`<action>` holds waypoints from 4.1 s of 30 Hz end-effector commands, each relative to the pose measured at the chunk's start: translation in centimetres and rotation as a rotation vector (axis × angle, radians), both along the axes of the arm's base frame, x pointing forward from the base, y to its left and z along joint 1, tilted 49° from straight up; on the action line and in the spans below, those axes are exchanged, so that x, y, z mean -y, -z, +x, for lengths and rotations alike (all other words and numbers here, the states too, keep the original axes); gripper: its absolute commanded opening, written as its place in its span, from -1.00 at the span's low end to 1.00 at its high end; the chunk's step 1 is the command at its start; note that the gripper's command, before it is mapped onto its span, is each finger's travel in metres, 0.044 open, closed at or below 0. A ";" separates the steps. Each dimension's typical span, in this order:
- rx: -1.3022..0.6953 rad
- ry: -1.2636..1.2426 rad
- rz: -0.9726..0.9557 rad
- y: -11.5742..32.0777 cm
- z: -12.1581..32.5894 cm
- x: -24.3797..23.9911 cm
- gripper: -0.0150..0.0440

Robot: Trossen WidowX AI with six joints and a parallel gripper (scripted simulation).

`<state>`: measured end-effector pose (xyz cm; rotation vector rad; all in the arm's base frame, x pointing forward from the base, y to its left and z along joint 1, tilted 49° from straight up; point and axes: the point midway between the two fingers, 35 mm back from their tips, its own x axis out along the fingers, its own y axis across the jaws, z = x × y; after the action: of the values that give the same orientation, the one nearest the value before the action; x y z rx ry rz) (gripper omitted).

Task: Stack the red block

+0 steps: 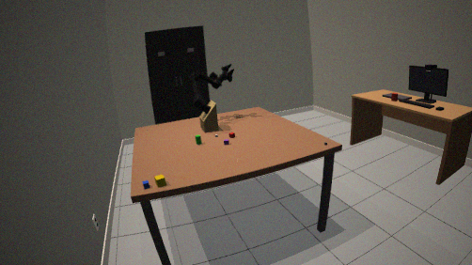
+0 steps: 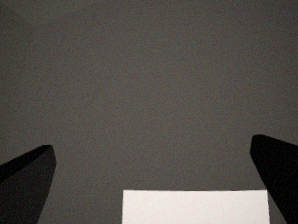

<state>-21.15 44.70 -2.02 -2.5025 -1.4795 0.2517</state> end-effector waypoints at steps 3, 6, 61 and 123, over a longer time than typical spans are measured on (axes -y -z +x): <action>-0.055 0.067 0.002 0.5 3.6 -1.5 1.00; -0.099 0.118 0.003 1.0 6.3 -2.5 1.00; -0.940 1.953 0.738 9.8 53.4 27.1 1.00; -0.555 2.720 1.436 12.9 48.9 50.7 1.00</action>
<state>28.07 -5.75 -14.72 -0.8854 1.6891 -0.4192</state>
